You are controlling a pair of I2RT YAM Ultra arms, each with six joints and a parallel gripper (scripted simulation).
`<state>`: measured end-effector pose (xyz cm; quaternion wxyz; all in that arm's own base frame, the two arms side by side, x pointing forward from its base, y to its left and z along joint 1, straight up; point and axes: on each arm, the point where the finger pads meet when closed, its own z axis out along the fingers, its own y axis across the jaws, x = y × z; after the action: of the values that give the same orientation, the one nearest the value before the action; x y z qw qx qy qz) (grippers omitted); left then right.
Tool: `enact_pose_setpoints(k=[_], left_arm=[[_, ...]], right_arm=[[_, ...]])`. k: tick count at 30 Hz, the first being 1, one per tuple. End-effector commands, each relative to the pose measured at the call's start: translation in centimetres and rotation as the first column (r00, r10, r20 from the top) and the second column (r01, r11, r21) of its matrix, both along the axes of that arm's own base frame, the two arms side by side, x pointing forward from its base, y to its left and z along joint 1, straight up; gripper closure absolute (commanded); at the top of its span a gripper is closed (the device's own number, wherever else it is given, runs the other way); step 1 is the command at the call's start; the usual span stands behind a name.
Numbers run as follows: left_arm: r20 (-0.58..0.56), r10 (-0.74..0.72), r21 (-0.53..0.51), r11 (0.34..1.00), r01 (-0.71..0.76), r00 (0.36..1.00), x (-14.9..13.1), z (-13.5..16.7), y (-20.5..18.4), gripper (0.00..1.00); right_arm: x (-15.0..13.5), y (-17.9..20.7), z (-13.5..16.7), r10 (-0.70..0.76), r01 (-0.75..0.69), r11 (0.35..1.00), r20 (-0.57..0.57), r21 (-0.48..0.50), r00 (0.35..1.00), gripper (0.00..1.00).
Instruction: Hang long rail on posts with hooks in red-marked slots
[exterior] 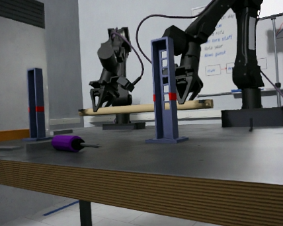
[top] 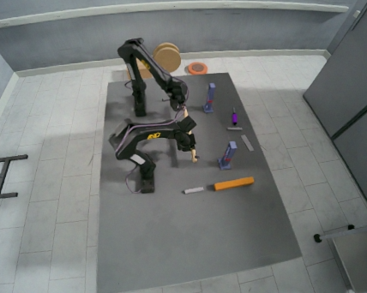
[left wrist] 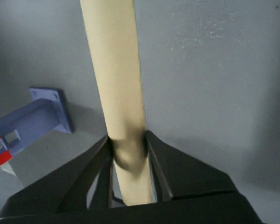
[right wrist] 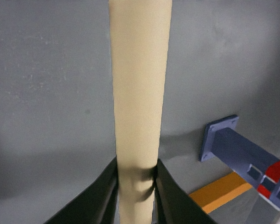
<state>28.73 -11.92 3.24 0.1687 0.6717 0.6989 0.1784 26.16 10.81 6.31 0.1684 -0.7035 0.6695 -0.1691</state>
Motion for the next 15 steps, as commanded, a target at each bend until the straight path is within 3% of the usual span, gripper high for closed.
enact_pose_setpoints(k=[1,15], left_arm=[[0.092,0.004,0.007,1.000,-0.005,0.996,1.8,1.3,0.0,0.81],[0.097,0.005,0.006,1.000,-0.006,0.995,6.3,1.6,-0.7,0.81]], right_arm=[[2.2,0.1,1.7,0.003,-0.004,1.000,0.103,0.013,0.995,0.81],[6.7,-0.5,2.0,0.003,-0.005,1.000,0.110,0.015,0.994,0.81]])
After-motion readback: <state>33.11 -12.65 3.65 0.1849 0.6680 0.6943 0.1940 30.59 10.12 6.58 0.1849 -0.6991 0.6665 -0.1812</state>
